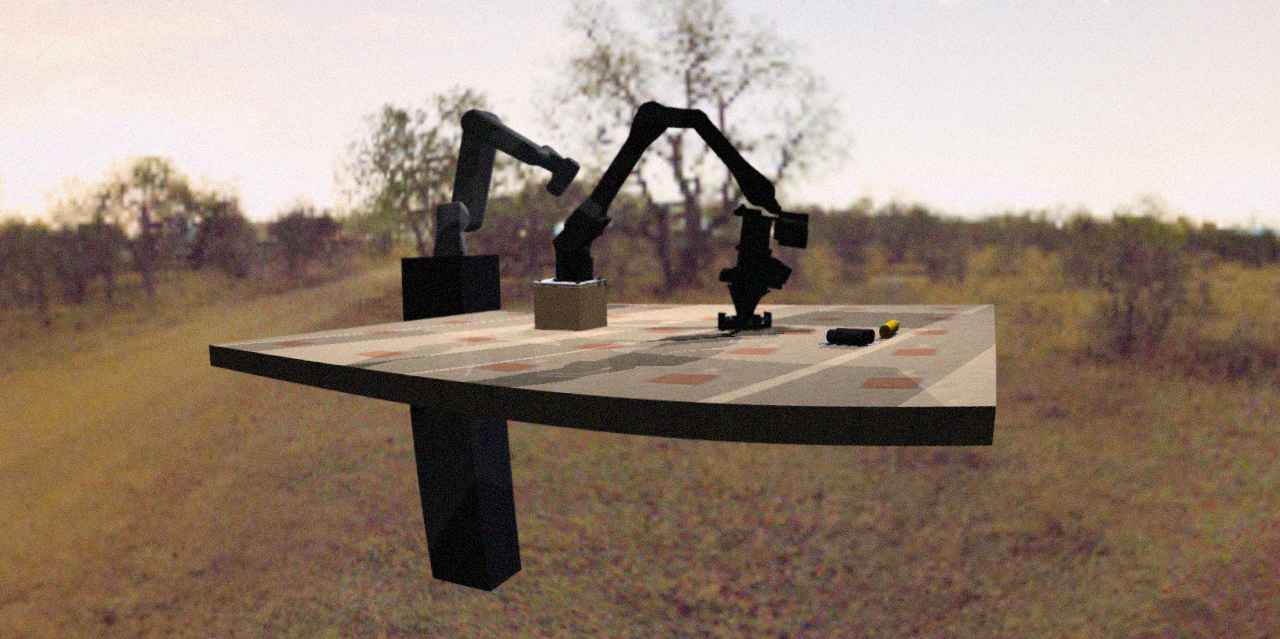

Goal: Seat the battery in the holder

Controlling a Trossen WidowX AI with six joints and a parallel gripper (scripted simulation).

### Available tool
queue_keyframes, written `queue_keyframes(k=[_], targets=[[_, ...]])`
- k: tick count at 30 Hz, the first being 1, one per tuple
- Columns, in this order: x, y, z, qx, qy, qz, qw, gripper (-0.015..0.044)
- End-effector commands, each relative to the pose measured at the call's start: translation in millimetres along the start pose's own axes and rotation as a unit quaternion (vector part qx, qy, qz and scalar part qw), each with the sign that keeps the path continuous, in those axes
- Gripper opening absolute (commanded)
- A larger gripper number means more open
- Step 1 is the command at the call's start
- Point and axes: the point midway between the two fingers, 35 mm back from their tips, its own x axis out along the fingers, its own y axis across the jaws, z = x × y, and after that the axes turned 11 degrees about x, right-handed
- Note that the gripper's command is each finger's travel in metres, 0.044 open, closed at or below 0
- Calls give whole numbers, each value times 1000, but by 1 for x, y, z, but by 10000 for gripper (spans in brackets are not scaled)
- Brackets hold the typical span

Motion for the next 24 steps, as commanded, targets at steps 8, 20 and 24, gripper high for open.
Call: queue_keyframes(k=[8,20,24], targets=[[1,0,-6,-3,0,-1,1000,65],[1,0,-6,-3,-1,-1,1000,65],[1,0,-6,-3,-1,-1,1000,144]])
